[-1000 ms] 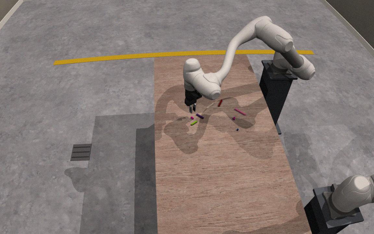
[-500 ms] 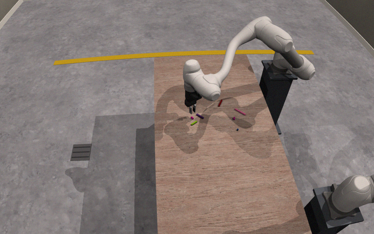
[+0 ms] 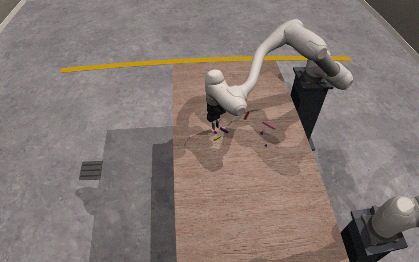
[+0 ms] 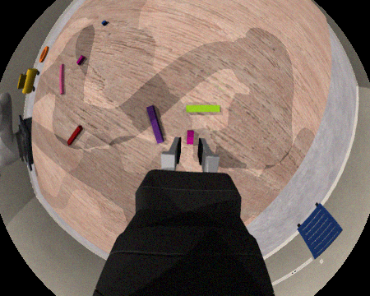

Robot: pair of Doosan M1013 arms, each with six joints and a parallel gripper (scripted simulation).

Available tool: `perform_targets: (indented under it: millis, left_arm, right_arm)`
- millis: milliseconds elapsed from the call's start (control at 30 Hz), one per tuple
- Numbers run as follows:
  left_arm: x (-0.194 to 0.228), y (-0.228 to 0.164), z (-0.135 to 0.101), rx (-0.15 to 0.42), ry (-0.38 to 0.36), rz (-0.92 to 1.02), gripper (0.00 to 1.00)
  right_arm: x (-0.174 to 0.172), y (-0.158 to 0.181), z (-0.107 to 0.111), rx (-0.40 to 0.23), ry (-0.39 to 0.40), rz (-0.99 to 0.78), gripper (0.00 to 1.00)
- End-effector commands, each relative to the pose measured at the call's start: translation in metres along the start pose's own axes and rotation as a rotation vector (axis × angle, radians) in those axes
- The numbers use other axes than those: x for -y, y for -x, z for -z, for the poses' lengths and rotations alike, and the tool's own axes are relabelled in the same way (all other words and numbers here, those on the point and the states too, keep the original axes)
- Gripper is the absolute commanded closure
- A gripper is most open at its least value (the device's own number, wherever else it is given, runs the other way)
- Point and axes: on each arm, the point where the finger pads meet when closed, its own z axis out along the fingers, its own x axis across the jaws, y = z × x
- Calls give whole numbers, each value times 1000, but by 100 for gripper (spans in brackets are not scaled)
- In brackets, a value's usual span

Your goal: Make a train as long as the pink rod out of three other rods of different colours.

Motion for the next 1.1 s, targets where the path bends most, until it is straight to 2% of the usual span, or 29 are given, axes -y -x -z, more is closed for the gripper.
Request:
perform_targets:
  millis: [0, 567, 1067]
  left_arm:
    - [0, 0, 1, 0, 1, 0, 0]
    - [0, 0, 1, 0, 1, 0, 0]
    - [0, 0, 1, 0, 1, 0, 0]
  right_arm:
    - [0, -1, -3, -2, 0, 0, 46]
    - [0, -1, -20, -2, 0, 0, 46]
    - [0, -1, -22, -2, 0, 0, 46]
